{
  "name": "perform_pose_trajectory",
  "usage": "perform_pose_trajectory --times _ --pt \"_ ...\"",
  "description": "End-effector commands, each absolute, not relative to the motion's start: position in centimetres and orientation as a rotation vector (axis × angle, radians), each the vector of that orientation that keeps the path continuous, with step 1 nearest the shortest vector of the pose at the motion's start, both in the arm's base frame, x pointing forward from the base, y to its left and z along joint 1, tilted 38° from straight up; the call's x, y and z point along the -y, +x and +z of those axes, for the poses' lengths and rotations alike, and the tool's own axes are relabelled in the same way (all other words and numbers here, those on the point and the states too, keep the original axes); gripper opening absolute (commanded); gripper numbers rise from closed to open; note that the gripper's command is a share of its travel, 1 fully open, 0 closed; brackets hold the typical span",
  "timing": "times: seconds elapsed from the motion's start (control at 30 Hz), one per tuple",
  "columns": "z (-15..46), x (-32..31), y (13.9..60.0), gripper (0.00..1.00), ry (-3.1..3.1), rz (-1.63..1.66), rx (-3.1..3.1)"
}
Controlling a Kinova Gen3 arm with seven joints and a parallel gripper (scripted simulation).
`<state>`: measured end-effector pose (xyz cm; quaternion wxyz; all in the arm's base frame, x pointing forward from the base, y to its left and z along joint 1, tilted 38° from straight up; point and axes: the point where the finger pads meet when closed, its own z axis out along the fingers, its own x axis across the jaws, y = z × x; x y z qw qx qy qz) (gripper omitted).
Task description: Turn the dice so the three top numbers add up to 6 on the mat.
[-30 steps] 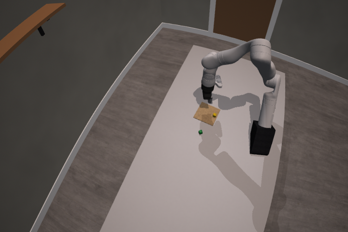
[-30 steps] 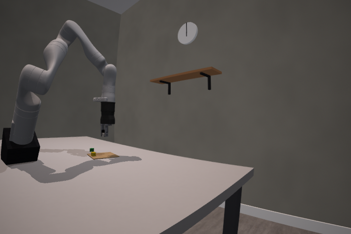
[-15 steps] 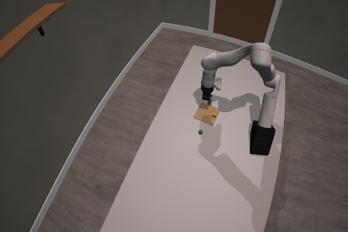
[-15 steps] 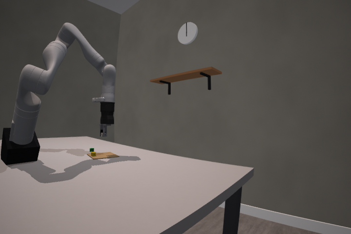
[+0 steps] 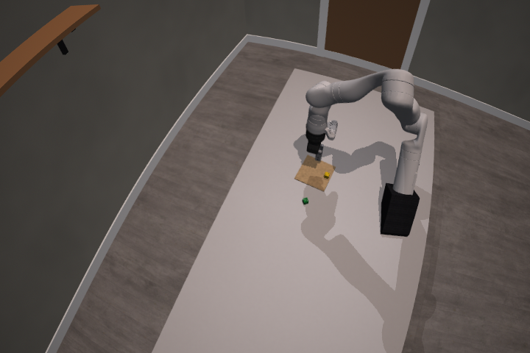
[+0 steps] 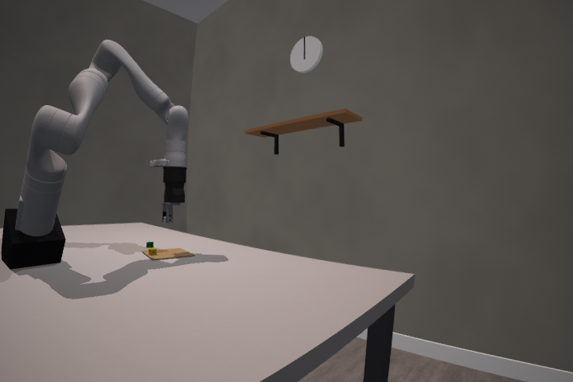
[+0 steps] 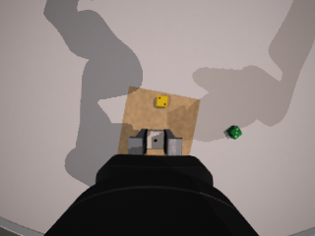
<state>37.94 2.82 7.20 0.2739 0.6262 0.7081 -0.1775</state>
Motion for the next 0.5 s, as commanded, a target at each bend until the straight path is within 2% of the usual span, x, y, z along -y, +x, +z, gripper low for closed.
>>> perform_pose_trajectory --times 0.0,0.47 --pt "7.20 -2.84 37.96 0.40 1.682 -0.478 -1.902" --pt "6.94 -3.15 37.94 0.40 1.748 -0.448 -1.830"
